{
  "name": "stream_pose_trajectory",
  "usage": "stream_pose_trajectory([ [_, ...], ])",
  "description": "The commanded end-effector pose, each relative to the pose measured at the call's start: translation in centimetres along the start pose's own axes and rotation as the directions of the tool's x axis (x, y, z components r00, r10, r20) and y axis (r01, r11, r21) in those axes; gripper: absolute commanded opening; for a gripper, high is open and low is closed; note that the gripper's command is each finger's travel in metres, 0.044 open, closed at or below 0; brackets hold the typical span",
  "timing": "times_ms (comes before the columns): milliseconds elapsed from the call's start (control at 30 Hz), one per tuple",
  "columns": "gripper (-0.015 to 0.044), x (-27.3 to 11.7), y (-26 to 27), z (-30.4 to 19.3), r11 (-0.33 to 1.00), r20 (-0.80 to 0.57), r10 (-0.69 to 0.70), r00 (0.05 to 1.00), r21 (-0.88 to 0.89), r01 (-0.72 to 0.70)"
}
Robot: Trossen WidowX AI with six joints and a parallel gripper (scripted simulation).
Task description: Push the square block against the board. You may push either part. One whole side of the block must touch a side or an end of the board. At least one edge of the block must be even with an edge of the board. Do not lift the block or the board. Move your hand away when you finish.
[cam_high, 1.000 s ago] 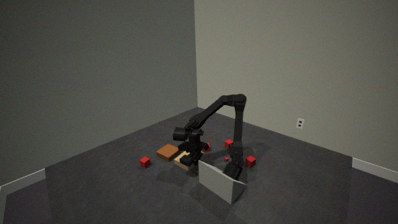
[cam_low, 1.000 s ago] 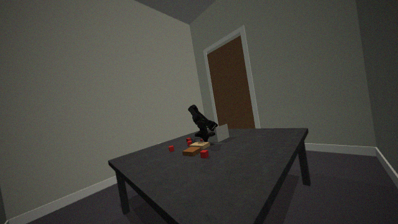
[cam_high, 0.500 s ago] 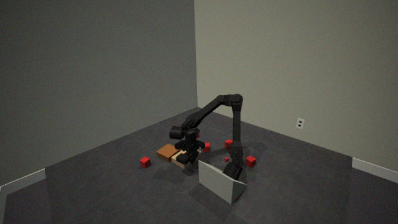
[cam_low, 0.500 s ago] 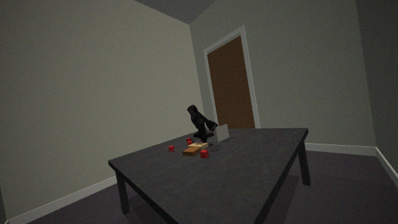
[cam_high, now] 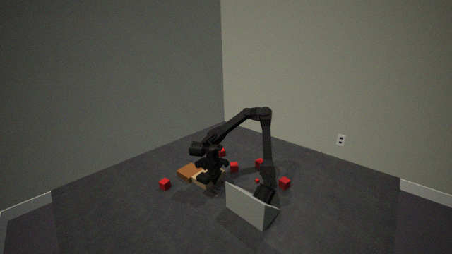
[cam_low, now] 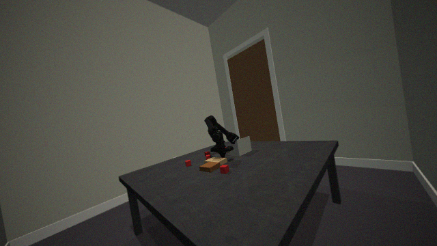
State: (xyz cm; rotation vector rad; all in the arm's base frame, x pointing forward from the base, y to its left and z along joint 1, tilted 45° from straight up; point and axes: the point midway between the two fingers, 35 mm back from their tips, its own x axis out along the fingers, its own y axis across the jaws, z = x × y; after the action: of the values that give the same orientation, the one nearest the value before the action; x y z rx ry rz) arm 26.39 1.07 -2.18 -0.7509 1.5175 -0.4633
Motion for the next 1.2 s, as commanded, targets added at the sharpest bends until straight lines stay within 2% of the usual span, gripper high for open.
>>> stream_pose_trajectory([
  [0, 0.0000, 0.2, -0.1, 0.5, 1.000, -0.002, -0.003, 1.000, 0.000, 0.003],
  [1100, 0.0000, 0.6, 0.0, -4.5, 1.000, -0.005, -0.004, 1.000, -0.002, 0.004],
  [1167, 0.0000, -0.7, 0.0, -3.9, 1.000, -0.001, -0.003, 1.000, -0.006, 0.003],
])
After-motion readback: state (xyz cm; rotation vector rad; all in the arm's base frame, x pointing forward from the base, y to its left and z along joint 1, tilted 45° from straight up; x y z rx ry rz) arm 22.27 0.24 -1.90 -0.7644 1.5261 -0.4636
